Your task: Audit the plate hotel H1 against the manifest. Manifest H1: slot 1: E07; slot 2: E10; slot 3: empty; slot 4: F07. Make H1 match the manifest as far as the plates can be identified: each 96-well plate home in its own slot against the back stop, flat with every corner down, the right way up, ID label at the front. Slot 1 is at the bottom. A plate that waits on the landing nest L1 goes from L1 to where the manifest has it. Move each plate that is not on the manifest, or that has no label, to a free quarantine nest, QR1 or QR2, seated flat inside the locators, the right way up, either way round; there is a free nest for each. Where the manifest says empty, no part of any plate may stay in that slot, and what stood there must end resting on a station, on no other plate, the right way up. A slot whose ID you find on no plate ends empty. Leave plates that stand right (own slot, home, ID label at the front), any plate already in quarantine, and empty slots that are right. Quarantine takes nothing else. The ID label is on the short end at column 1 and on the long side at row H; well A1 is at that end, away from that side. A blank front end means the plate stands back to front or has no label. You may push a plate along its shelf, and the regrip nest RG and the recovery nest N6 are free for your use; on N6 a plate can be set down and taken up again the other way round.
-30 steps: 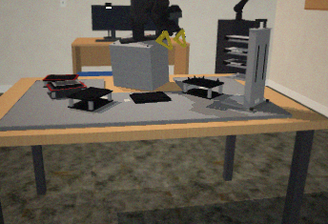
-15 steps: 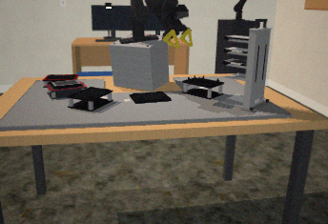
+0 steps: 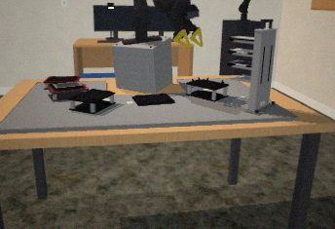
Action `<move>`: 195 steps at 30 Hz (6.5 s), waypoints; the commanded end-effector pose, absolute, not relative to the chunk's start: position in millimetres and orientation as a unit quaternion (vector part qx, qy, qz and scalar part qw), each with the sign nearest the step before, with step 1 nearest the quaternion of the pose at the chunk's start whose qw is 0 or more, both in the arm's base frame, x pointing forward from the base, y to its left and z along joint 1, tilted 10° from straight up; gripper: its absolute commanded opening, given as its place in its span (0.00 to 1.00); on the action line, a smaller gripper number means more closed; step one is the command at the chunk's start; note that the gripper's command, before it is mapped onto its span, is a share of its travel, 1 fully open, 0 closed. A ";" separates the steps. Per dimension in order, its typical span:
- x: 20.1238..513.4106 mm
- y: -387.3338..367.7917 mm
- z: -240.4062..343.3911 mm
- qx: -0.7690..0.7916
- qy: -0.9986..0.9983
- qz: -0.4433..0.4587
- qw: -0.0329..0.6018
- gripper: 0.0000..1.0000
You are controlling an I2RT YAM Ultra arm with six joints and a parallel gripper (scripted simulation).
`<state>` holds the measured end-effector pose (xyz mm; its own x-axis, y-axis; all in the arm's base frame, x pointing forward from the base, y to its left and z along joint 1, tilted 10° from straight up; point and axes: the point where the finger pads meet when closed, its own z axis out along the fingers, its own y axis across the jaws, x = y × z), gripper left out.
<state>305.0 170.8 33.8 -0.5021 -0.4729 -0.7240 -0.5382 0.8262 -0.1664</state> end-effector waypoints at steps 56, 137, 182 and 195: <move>256.8 263.3 107.9 -0.272 0.861 0.050 0.426 1.00; 292.0 273.3 65.7 -0.273 0.864 0.045 0.422 1.00; 334.1 301.1 66.8 -0.280 0.865 0.042 0.415 1.00; 349.3 306.8 66.5 -0.276 0.866 0.040 0.416 1.00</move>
